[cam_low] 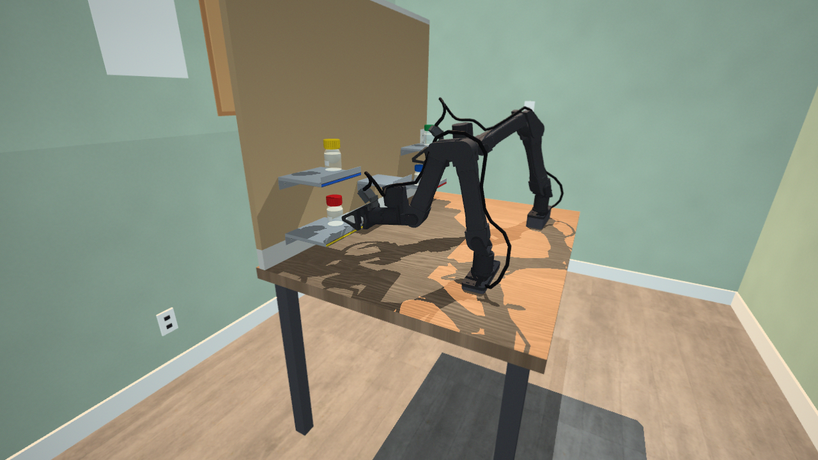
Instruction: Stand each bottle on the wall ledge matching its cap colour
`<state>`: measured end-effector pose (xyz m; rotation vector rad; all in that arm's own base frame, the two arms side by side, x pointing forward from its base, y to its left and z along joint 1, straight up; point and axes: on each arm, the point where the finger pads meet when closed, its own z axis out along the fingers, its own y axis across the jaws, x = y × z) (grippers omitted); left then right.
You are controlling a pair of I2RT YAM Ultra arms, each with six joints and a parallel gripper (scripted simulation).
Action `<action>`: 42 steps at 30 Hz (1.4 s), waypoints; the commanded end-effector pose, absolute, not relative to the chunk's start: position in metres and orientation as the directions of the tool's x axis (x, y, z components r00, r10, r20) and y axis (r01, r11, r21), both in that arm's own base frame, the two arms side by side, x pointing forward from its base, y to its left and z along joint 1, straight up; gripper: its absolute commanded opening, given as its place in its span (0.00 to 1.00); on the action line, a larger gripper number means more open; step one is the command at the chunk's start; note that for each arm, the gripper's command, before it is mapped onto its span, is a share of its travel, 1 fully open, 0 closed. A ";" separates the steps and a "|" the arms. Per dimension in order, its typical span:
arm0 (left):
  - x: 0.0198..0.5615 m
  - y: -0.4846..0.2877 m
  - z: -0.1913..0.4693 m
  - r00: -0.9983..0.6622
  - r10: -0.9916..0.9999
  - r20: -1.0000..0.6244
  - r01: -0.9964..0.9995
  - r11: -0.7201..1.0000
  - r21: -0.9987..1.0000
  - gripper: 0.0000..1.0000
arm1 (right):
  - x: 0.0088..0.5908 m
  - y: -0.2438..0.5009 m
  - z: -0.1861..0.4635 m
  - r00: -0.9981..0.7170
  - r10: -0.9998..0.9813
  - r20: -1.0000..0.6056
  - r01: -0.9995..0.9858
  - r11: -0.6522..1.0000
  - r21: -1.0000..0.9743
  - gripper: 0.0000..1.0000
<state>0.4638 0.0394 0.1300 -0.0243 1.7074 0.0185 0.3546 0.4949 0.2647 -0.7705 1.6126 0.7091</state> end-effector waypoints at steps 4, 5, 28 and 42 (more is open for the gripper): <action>0.475 0.036 0.150 -0.073 -0.002 -0.997 -0.020 1.000 0.000 0.81 | 0.357 0.502 0.271 -0.135 -0.104 -0.985 -0.801 0.597 0.047 1.00; 0.475 0.036 0.150 -0.073 -0.002 -0.997 -0.020 1.000 0.000 0.81 | 0.357 0.502 0.271 -0.135 -0.104 -0.985 -0.801 0.597 0.047 1.00; 0.494 0.034 0.153 -0.100 -0.005 -0.995 -0.022 1.000 -0.003 0.81 | 0.356 0.500 0.271 -0.132 -0.108 -0.985 -0.801 0.597 0.042 1.00; 0.512 0.034 0.151 -0.099 -0.005 -0.995 -0.022 1.000 -0.003 0.81 | 0.356 0.500 0.271 -0.132 -0.108 -0.985 -0.801 0.597 0.042 1.00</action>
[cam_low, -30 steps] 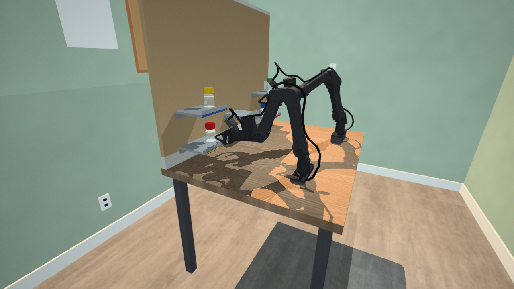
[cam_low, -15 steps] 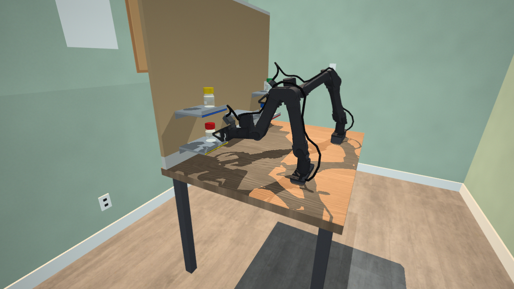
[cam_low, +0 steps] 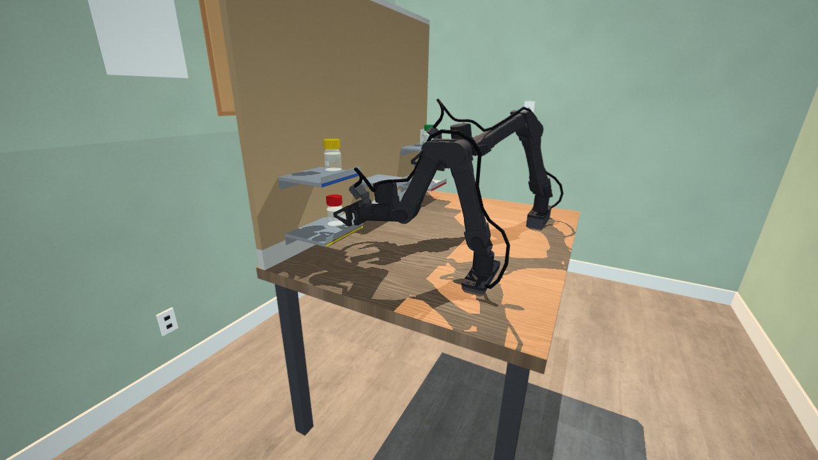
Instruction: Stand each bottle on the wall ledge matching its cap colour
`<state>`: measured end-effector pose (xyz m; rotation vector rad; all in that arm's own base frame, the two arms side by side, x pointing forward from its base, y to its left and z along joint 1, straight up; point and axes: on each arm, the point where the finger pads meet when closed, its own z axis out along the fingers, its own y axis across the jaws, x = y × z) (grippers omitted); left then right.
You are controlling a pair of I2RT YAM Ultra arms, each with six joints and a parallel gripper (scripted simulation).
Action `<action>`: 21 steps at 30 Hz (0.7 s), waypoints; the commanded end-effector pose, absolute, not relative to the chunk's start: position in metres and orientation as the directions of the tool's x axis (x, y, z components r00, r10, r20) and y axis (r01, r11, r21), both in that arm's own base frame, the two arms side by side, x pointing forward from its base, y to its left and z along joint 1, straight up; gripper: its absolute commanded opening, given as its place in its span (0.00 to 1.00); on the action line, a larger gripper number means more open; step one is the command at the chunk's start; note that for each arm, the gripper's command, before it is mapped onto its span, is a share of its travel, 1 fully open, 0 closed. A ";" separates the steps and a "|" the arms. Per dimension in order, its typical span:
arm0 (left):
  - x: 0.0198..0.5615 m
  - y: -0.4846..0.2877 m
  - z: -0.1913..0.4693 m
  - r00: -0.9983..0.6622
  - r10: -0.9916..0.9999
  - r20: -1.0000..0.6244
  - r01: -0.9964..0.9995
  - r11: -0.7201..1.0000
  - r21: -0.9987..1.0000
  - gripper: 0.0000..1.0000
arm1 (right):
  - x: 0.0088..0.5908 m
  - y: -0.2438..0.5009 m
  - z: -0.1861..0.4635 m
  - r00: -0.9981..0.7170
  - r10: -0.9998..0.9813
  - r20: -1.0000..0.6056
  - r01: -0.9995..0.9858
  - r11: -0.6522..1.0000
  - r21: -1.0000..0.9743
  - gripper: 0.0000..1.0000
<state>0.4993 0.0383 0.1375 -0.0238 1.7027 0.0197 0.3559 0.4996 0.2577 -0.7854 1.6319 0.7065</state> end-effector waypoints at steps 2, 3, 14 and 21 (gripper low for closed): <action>0.515 0.034 0.151 -0.099 -0.005 -0.995 -0.022 1.000 -0.003 0.81 | 0.356 0.500 0.271 -0.132 -0.108 -0.985 -0.801 0.597 0.042 1.00; 0.516 0.034 0.151 -0.099 -0.005 -0.995 -0.022 1.000 -0.003 0.81 | 0.356 0.500 0.271 -0.132 -0.108 -0.985 -0.801 0.597 0.042 1.00; 0.526 0.034 0.158 -0.077 -0.003 -0.997 -0.019 1.000 -0.001 0.81 | 0.356 0.500 0.271 -0.132 -0.108 -0.985 -0.801 0.597 0.042 1.00; 0.524 0.036 0.153 -0.088 -0.001 -0.996 -0.022 1.000 0.001 0.72 | 0.356 0.500 0.271 -0.132 -0.108 -0.985 -0.801 0.597 0.042 1.00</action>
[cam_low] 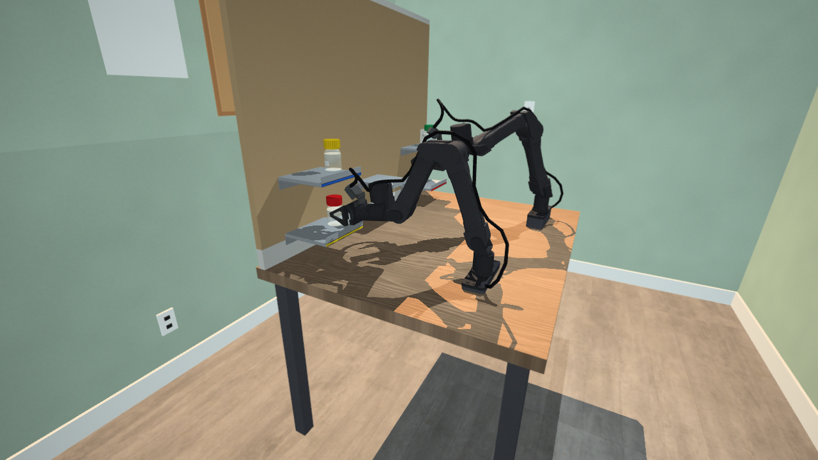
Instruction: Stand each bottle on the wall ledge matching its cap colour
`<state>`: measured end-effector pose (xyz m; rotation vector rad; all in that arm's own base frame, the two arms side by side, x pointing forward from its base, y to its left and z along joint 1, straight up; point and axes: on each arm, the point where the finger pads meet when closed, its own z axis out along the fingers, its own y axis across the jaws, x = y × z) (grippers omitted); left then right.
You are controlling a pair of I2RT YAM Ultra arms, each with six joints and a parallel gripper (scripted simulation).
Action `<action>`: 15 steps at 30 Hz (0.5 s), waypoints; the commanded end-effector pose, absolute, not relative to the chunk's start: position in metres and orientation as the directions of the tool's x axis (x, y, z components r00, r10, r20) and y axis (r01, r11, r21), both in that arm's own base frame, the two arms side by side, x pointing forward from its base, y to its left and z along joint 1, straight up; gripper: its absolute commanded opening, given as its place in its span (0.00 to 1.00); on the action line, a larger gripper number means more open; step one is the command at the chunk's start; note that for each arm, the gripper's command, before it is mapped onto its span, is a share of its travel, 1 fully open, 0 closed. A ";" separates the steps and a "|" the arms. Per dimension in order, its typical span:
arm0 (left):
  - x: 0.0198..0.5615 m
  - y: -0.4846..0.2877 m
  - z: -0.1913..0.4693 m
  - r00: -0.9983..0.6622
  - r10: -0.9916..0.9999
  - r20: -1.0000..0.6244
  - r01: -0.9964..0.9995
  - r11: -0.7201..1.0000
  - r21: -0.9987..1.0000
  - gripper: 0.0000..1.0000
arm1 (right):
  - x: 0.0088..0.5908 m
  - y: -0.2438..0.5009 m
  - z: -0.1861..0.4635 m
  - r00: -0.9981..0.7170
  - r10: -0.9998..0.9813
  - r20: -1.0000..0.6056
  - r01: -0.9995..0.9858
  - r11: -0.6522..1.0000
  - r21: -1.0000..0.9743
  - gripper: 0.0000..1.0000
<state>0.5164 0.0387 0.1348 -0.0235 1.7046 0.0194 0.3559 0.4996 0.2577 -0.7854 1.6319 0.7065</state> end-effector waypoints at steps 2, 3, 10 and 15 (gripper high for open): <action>0.524 0.036 0.153 -0.088 -0.001 -0.996 -0.022 1.000 0.001 0.72 | 0.356 0.500 0.271 -0.132 -0.108 -0.985 -0.801 0.597 0.042 1.00; 0.524 0.036 0.153 -0.088 -0.001 -0.996 -0.022 1.000 0.001 0.68 | 0.356 0.500 0.271 -0.132 -0.108 -0.985 -0.801 0.597 0.042 1.00; 0.522 0.037 0.161 -0.066 -0.002 -0.998 -0.022 1.000 0.000 0.64 | 0.356 0.500 0.271 -0.132 -0.108 -0.985 -0.801 0.597 0.042 1.00; 0.521 0.037 0.161 -0.066 -0.001 -0.998 -0.022 1.000 0.000 0.57 | 0.356 0.500 0.271 -0.132 -0.108 -0.985 -0.801 0.597 0.042 1.00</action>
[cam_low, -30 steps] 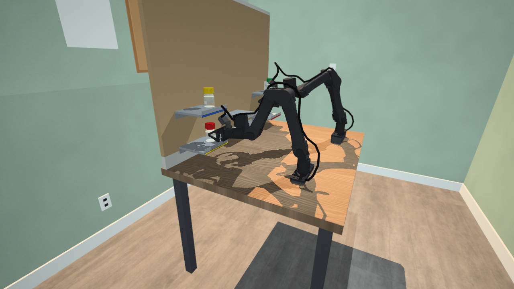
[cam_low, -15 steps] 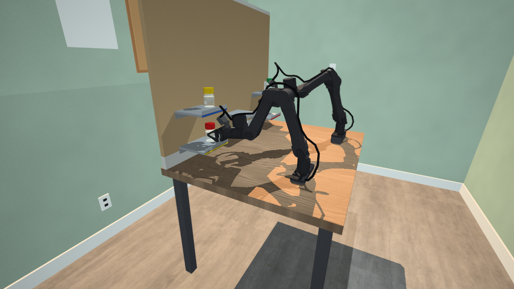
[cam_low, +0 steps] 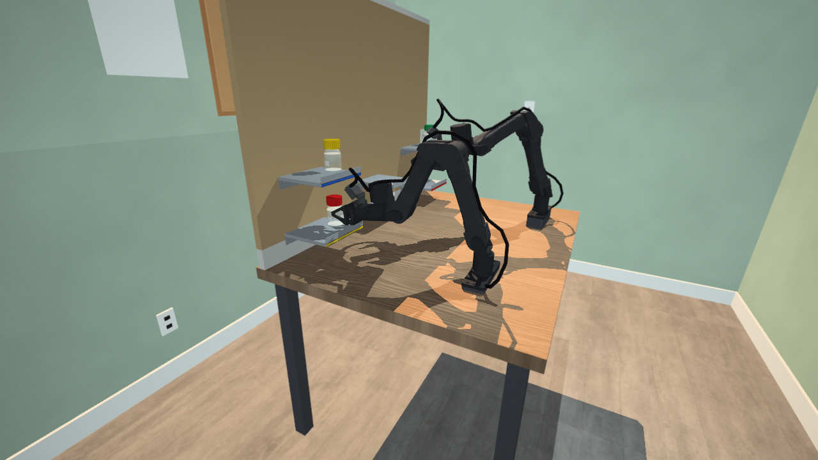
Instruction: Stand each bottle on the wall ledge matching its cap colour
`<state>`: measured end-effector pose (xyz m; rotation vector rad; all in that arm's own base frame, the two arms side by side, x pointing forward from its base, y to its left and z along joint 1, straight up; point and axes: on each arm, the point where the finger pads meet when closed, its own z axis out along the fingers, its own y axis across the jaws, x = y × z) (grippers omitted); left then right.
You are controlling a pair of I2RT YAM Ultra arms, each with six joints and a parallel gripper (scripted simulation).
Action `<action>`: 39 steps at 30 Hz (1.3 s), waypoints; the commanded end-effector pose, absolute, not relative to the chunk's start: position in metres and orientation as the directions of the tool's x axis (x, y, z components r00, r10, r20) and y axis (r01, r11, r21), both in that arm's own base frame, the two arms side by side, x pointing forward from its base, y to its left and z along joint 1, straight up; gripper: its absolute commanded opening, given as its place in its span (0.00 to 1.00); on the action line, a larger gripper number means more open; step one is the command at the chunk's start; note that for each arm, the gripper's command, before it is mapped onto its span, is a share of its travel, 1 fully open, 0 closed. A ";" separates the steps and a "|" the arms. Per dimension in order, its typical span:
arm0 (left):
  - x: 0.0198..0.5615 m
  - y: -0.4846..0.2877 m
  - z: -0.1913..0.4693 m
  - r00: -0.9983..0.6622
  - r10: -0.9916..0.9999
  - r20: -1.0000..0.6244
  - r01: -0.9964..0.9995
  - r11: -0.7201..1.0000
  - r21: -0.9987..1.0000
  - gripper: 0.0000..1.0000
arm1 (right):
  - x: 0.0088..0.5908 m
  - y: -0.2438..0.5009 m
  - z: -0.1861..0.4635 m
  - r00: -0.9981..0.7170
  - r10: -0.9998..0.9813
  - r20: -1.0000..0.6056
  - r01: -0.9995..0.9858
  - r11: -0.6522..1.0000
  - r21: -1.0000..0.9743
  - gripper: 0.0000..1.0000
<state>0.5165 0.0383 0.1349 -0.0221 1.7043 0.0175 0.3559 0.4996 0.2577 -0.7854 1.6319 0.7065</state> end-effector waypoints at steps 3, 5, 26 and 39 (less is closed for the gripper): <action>0.520 0.037 0.161 -0.066 0.000 -0.998 -0.020 1.000 0.001 0.53 | 0.356 0.500 0.271 -0.132 -0.108 -0.985 -0.801 0.597 0.042 1.00; 0.520 0.037 0.161 -0.066 0.000 -0.998 -0.020 1.000 0.001 0.50 | 0.356 0.500 0.271 -0.132 -0.108 -0.985 -0.801 0.597 0.042 1.00; 0.512 0.043 0.147 -0.109 -0.005 -0.994 -0.034 0.999 -0.001 0.49 | 0.356 0.500 0.271 -0.132 -0.108 -0.985 -0.801 0.597 0.042 1.00; 0.487 0.049 0.112 -0.227 -0.018 -0.974 -0.067 0.998 -0.003 0.49 | 0.356 0.500 0.271 -0.132 -0.108 -0.985 -0.801 0.597 0.042 1.00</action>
